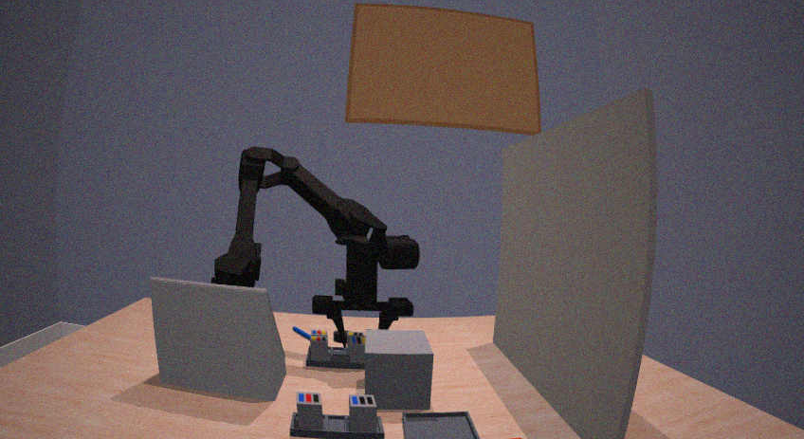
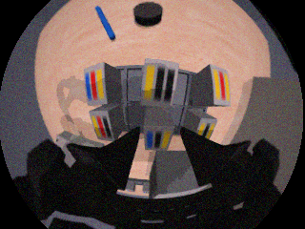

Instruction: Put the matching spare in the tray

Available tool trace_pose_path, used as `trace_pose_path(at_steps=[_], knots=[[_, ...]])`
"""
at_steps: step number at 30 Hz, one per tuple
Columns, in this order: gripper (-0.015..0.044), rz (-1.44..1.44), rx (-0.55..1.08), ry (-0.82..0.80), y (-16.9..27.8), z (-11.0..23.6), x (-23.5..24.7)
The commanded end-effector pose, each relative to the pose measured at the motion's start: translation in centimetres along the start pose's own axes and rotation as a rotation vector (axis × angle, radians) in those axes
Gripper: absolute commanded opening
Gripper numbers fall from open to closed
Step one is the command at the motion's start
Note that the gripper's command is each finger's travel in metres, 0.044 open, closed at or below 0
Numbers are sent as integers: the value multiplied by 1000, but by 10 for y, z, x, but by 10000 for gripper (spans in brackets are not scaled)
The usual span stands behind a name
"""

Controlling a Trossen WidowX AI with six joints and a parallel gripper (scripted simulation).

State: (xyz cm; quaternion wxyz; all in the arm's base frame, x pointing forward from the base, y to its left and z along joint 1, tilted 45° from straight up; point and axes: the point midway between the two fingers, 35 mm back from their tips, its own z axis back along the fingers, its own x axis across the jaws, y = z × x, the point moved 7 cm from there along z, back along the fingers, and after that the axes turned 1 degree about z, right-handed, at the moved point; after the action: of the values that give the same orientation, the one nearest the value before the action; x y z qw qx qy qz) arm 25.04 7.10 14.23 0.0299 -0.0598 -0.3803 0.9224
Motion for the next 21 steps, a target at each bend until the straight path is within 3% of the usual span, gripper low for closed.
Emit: trace_pose_path(at_steps=[1,19,21], knots=[[300,-7,5,-1,1,-6,1],[300,-8,0,-1,1,-22,4],[247,-4,-6,-2,0,-21,4]])
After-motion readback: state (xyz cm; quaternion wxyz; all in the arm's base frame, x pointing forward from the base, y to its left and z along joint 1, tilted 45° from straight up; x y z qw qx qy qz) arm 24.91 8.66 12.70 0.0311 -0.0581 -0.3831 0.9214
